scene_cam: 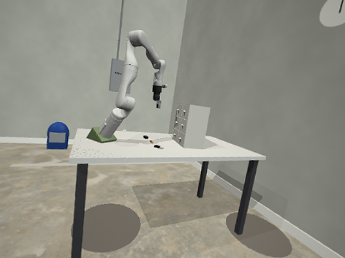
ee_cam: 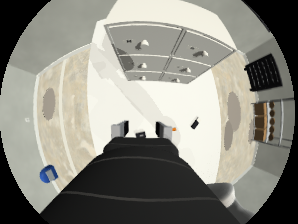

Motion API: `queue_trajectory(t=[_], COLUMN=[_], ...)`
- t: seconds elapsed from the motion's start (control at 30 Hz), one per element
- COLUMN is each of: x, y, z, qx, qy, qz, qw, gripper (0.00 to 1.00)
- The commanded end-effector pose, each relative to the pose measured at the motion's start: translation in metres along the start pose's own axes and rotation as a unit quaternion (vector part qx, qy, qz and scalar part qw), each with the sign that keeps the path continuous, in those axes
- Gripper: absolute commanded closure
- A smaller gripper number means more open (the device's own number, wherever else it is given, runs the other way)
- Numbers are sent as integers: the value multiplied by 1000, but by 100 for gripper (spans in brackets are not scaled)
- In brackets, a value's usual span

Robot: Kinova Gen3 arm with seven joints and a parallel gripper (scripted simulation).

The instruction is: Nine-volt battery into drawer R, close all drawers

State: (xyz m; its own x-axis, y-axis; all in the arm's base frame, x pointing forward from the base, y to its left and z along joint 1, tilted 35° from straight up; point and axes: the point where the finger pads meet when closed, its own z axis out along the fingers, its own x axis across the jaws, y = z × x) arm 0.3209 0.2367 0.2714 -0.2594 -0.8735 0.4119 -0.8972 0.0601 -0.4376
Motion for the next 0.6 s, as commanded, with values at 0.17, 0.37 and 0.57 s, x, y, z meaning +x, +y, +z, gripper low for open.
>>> queue_trajectory(t=[0.17,0.37,0.57], x=[-1,-1,-1], y=[0,-6,-14], z=[5,14,26], qx=[33,89,159], qy=[0,1,0], qz=[-4,-3,-3], qw=[999,996,987], gripper=[0,0,0])
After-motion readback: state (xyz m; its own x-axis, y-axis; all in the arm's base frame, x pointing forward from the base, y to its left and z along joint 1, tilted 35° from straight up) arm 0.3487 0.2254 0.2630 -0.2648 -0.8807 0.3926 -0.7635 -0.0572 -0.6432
